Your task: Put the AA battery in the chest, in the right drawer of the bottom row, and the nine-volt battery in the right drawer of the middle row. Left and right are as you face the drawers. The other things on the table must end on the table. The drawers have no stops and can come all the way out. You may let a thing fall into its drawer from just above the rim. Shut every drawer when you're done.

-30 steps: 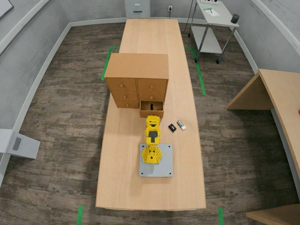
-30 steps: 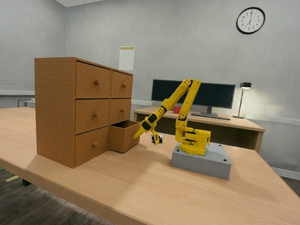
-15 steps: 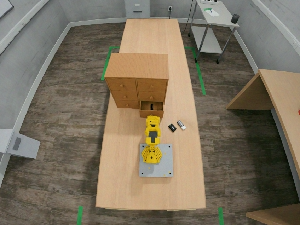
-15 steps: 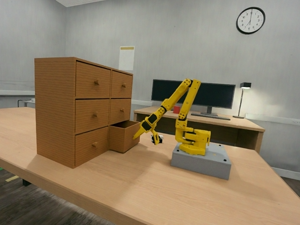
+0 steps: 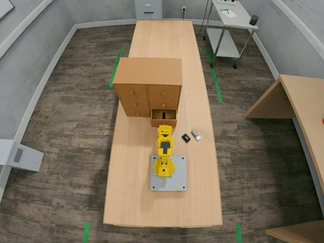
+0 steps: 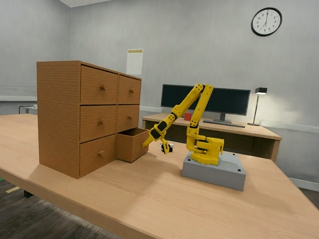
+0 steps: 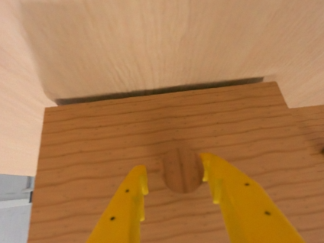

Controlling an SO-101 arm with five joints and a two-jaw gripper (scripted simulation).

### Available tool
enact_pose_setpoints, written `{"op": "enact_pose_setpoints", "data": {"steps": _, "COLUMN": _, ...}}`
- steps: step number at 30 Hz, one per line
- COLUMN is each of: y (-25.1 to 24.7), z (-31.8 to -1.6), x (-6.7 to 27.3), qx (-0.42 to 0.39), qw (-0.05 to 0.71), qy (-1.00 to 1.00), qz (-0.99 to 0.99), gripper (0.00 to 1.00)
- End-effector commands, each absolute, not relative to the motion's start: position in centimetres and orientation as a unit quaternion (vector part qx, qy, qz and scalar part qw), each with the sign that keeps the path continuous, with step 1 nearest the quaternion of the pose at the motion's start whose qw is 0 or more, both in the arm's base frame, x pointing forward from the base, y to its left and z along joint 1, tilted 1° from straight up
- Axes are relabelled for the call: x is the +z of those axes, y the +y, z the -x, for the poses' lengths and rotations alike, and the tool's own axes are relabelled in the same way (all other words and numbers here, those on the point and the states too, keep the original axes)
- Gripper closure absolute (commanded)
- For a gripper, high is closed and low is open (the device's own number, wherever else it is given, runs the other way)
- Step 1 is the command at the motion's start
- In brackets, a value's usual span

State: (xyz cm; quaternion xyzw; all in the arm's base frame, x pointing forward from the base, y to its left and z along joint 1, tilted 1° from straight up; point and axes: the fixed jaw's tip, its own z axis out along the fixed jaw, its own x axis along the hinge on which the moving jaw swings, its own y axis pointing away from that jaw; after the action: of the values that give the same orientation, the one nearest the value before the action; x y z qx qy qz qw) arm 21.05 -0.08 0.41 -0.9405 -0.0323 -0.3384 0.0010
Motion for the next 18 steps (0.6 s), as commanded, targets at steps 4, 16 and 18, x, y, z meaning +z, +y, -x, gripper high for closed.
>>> {"op": "enact_pose_setpoints", "data": {"steps": 4, "y": -0.12, "z": -20.67, "x": 0.04, "qx": -0.331, "qw": -0.001, "qy": -0.033, "qz": 0.943, "gripper": 0.89}}
{"op": "enact_pose_setpoints", "data": {"steps": 16, "y": -0.12, "z": -20.67, "x": 0.04, "qx": -0.331, "qw": -0.001, "qy": -0.033, "qz": 0.943, "gripper": 0.98}}
{"op": "enact_pose_setpoints", "data": {"steps": 18, "y": -0.12, "z": -20.67, "x": 0.04, "qx": -0.331, "qw": -0.001, "qy": -0.033, "qz": 0.943, "gripper": 0.99}}
